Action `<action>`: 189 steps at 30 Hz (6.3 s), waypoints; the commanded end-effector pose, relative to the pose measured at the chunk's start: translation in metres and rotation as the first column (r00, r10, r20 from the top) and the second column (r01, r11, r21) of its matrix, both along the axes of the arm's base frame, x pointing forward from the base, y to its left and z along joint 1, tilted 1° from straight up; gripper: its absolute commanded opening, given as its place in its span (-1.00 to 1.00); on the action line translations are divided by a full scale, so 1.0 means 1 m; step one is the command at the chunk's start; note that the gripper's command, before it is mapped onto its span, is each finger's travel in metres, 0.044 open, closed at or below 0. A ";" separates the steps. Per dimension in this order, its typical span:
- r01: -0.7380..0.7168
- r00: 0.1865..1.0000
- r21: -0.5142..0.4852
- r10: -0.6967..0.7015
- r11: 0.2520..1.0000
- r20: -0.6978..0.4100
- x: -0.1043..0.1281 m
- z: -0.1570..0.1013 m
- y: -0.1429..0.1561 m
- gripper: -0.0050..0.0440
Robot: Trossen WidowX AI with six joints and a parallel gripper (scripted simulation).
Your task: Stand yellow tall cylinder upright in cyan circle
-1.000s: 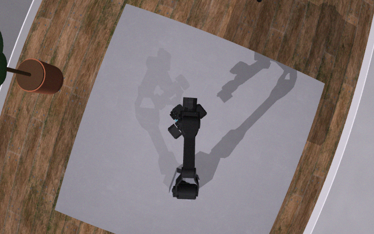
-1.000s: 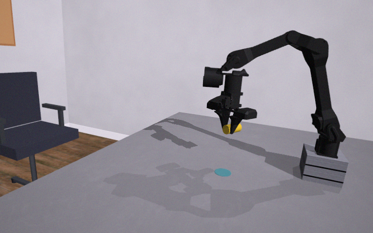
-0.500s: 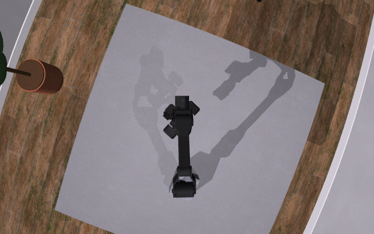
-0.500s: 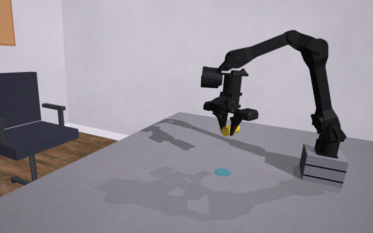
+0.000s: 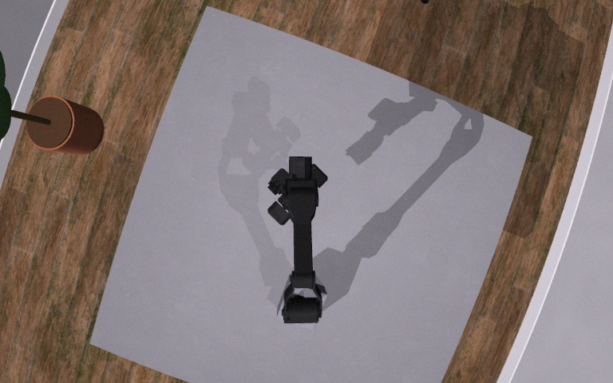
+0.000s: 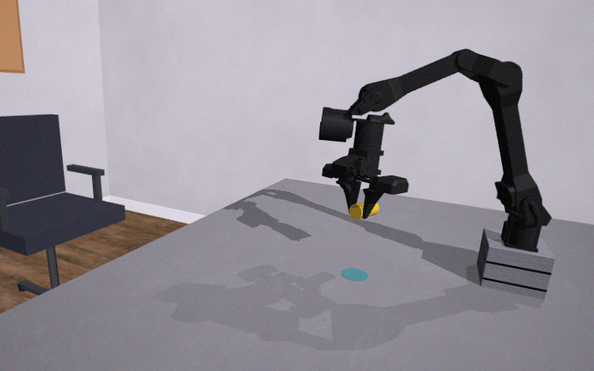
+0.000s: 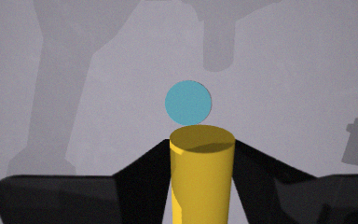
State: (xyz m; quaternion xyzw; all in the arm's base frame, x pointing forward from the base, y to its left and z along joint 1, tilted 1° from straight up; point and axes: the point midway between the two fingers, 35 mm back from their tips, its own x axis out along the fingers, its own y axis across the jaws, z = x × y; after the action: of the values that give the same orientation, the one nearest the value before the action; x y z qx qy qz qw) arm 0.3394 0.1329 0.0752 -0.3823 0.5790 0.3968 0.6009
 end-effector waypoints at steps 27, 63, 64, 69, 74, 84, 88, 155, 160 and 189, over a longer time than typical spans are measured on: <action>0.076 0.993 0.197 -0.093 0.977 0.079 0.023 -0.016 0.007 -0.37; 0.108 0.971 0.426 -0.187 0.898 0.148 0.046 -0.033 0.011 -0.37; 0.108 0.970 0.433 -0.190 0.895 0.150 0.046 -0.033 0.011 -0.37; 0.108 0.967 0.460 -0.200 0.881 0.157 0.049 -0.034 0.011 -0.37; 0.105 0.963 0.487 -0.210 0.867 0.166 0.051 -0.035 0.011 -0.37; 0.095 0.954 0.552 -0.234 0.828 0.186 0.056 -0.037 0.010 -0.37; 0.092 0.952 0.565 -0.238 0.820 0.191 0.057 -0.037 0.010 -0.37; -0.074 0.901 0.856 -0.334 0.512 0.277 0.048 -0.029 -0.011 -0.37; -0.097 0.897 0.871 -0.336 0.482 0.286 0.044 -0.027 -0.014 -0.37; -0.232 0.883 0.913 -0.321 0.336 0.342 0.010 -0.014 -0.028 -0.37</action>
State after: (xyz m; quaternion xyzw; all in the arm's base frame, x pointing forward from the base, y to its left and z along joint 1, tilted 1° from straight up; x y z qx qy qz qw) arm 0.3519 0.1067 0.0578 -0.0331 0.1031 0.5318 0.8399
